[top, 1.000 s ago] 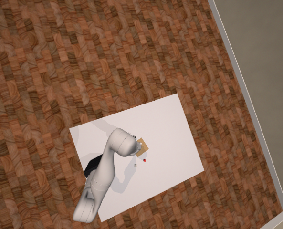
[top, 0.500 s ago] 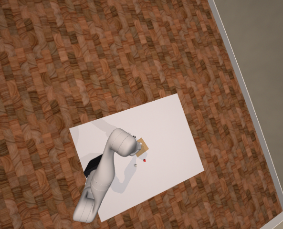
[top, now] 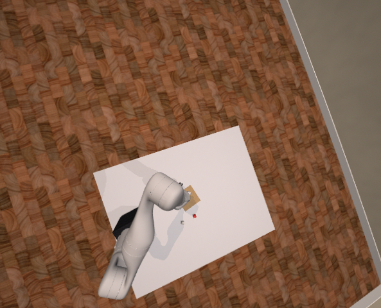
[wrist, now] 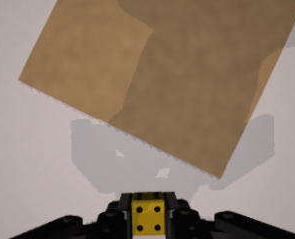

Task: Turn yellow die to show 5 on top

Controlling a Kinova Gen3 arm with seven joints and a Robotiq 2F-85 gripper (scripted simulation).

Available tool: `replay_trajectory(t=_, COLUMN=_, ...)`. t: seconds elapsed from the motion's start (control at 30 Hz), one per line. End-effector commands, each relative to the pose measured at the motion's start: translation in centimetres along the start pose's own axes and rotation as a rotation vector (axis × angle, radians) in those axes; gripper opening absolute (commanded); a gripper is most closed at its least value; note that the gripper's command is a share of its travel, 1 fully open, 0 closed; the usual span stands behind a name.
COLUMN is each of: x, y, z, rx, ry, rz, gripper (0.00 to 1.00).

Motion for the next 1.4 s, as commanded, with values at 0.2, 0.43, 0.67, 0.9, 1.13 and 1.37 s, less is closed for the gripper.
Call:
replay_trajectory(t=0.2, x=0.0, y=0.0, z=-0.3, rx=0.001, ry=0.000, rz=0.000, gripper=0.15)
replay_trajectory(t=0.43, x=0.0, y=0.0, z=-1.6, rx=0.001, ry=0.000, rz=0.000, gripper=0.15)
replay_trajectory(t=0.67, x=0.0, y=0.0, z=-3.1, rx=0.001, ry=0.000, rz=0.000, gripper=0.15)
replay_trajectory(t=0.9, x=0.0, y=0.0, z=-5.3, rx=0.001, ry=0.000, rz=0.000, gripper=0.15)
replay_trajectory(t=1.13, x=0.0, y=0.0, z=-7.5, rx=0.001, ry=0.000, rz=0.000, gripper=0.15)
replay_trajectory(t=1.37, x=0.0, y=0.0, z=-8.8, rx=0.001, ry=0.000, rz=0.000, gripper=0.15)
Point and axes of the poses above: the point where the finger pads meet when closed, its own z axis out along the fingers, its own y axis across the jaws, x = y × z, the point moved 5 cm from there along -z, back along the fingers, and after that the axes turned 9 degrees about z, right-handed, at the moved point
